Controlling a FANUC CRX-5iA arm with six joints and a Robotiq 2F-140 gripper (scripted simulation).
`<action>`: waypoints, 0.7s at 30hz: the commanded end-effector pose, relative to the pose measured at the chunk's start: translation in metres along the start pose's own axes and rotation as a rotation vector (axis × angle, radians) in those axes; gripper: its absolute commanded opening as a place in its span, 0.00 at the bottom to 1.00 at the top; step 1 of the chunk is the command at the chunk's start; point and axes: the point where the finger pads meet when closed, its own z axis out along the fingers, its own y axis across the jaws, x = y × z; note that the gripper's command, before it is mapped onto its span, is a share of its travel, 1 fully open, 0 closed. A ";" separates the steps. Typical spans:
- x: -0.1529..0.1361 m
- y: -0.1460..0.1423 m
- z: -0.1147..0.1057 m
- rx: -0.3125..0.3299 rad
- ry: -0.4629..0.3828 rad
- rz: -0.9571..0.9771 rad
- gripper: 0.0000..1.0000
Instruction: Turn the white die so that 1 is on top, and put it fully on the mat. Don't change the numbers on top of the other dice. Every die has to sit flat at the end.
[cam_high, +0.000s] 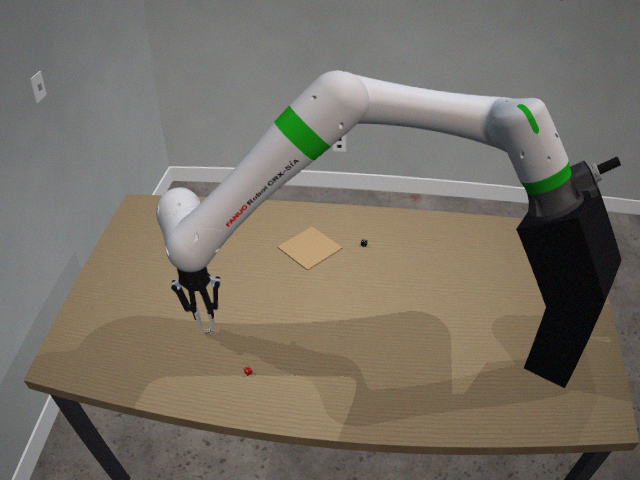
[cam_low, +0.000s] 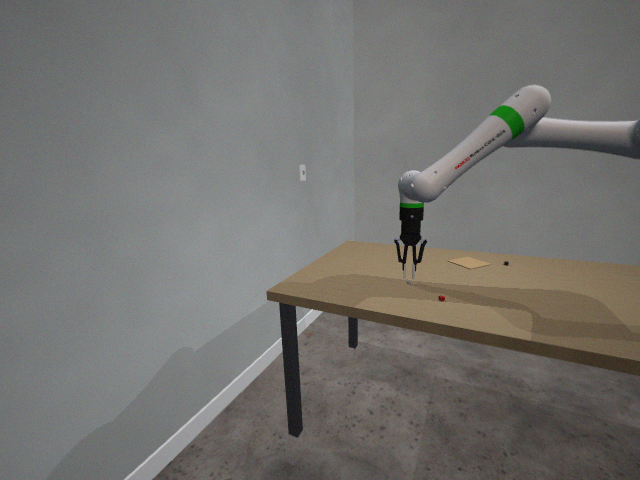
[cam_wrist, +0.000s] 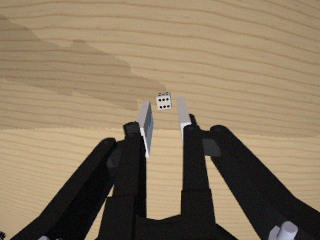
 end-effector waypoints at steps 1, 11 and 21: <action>0.000 0.000 0.001 0.000 0.000 0.000 0.27; 0.000 0.000 0.010 0.000 0.000 0.000 0.27; 0.000 0.000 0.017 0.000 0.000 0.000 0.27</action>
